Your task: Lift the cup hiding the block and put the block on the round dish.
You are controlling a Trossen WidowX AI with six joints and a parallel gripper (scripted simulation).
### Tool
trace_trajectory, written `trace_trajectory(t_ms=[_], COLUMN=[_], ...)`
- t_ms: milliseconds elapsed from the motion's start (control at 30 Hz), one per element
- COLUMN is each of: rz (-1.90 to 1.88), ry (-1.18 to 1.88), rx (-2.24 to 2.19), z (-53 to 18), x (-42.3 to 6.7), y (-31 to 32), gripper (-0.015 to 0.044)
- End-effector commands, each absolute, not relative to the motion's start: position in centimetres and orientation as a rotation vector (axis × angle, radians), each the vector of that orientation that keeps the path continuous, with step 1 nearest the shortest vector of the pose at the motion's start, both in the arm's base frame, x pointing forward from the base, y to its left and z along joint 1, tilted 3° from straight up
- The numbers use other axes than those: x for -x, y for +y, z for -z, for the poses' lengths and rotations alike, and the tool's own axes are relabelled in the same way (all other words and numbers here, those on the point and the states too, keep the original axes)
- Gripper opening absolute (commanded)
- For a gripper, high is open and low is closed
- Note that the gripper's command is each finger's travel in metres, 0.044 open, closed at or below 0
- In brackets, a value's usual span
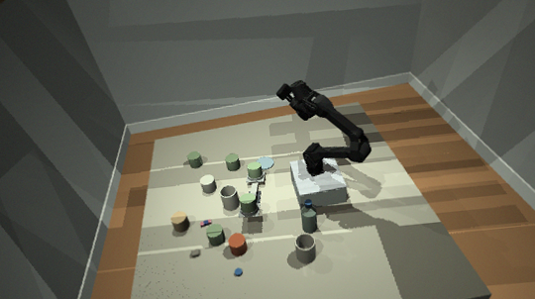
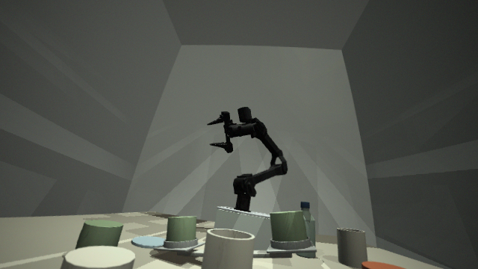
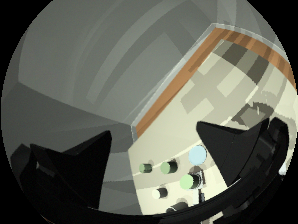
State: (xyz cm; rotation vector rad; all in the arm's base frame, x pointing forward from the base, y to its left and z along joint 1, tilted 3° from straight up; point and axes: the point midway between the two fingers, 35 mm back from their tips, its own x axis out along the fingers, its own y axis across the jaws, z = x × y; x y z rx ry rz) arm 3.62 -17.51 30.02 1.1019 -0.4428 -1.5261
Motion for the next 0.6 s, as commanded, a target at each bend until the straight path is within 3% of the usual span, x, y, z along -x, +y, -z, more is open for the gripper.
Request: trace_trajectory(t_ms=[0,567], rz=[1.47,1.159], ry=[-0.297,0.162], rx=[-1.077,-0.873], z=[-28.5,-24.2], x=[-5.6,-12.6], y=[-17.6,-14.9], gripper=[0.044,0.044])
